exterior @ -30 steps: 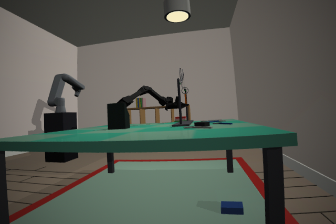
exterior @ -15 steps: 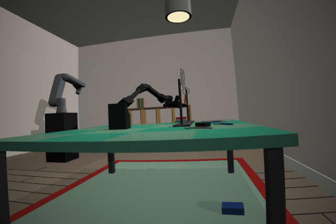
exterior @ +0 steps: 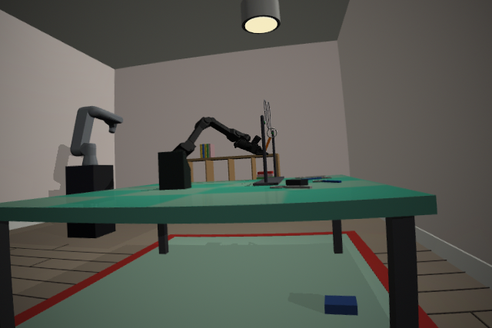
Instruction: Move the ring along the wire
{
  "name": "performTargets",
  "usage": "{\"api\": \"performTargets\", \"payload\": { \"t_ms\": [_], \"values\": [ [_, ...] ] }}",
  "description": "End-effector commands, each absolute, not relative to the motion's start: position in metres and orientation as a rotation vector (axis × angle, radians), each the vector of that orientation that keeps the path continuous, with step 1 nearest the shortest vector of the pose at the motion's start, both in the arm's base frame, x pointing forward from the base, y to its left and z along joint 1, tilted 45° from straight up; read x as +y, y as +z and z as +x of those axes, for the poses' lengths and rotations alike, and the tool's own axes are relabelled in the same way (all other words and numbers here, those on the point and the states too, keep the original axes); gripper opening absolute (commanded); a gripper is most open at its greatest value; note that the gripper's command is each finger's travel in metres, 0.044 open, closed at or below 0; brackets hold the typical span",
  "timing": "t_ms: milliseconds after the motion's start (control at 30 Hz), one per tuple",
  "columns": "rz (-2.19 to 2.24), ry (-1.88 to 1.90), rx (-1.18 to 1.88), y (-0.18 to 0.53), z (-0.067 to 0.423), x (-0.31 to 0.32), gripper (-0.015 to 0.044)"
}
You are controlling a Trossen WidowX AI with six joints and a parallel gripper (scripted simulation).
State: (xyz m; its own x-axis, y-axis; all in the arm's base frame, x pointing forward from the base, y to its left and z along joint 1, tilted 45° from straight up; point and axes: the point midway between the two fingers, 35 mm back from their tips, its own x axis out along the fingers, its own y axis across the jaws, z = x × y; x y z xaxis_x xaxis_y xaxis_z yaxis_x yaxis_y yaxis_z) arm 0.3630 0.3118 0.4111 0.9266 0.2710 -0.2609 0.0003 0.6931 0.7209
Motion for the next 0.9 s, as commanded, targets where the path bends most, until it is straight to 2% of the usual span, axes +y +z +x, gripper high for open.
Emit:
{"api": "performTargets", "payload": {
  "t_ms": [0, 867],
  "values": [
    [0.790, 0.172, 0.421, 0.410, 0.356, 0.305, -0.0150],
    [0.494, 0.101, 0.476, 0.372, 0.351, 0.259, -0.0150]
  ]
}}
